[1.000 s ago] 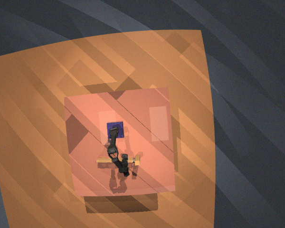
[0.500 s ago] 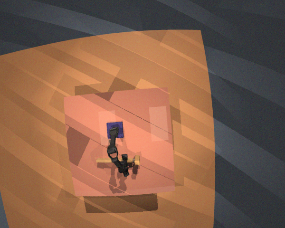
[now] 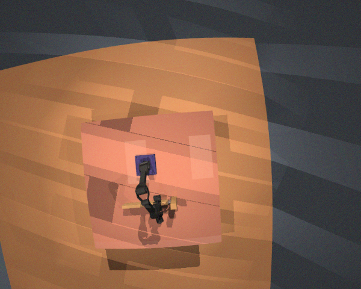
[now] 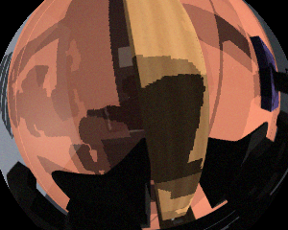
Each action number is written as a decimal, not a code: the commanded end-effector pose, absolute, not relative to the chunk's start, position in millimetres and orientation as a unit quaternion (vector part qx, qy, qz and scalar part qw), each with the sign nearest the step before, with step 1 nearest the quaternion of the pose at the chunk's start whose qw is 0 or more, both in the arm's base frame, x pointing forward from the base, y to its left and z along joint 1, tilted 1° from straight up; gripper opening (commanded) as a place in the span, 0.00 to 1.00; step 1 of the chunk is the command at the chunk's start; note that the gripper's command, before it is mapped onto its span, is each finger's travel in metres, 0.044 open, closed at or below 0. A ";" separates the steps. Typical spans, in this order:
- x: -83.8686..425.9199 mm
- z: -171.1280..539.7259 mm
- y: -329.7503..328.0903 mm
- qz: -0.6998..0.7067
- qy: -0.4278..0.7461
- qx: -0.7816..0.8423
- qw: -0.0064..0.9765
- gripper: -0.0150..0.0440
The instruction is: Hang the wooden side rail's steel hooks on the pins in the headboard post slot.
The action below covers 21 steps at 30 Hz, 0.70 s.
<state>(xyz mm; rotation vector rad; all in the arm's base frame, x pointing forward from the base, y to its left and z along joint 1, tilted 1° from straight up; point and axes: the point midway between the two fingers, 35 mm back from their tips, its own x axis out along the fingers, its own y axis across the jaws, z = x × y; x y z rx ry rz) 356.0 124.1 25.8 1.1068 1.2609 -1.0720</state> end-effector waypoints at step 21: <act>344.0 25.2 122.8 -0.462 0.523 0.475 0.536 0.25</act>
